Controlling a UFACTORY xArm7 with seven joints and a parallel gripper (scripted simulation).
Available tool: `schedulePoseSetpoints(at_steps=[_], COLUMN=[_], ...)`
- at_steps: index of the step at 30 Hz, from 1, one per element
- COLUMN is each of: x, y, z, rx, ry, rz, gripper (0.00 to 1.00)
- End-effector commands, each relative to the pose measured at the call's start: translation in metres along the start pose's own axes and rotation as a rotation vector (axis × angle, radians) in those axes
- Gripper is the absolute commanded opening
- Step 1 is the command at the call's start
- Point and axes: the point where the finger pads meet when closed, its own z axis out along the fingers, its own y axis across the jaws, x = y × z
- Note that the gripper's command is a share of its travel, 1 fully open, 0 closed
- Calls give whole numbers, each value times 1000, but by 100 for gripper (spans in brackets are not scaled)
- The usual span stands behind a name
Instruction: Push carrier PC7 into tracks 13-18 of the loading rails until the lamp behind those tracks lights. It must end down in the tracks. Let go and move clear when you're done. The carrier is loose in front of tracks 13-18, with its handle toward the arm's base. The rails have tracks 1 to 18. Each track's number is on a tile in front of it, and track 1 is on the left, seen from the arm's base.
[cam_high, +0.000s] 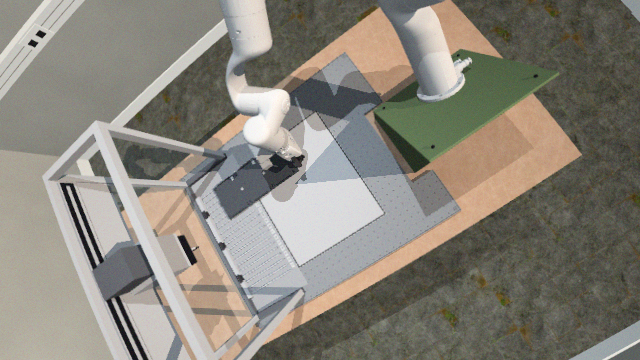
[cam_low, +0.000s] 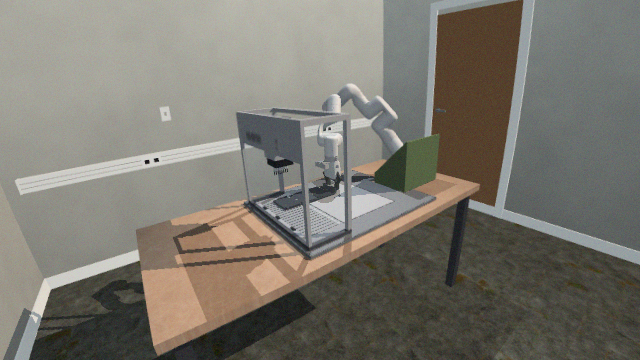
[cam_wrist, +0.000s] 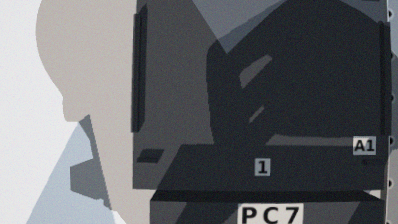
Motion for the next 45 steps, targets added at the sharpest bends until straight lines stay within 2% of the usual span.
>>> schedulePoseSetpoints(at_steps=[1,45], x=[6,44], y=[-1,-1], z=[-2,-2], rx=[2,2], ry=[5,5], rz=[-1,0], gripper=[82,82])
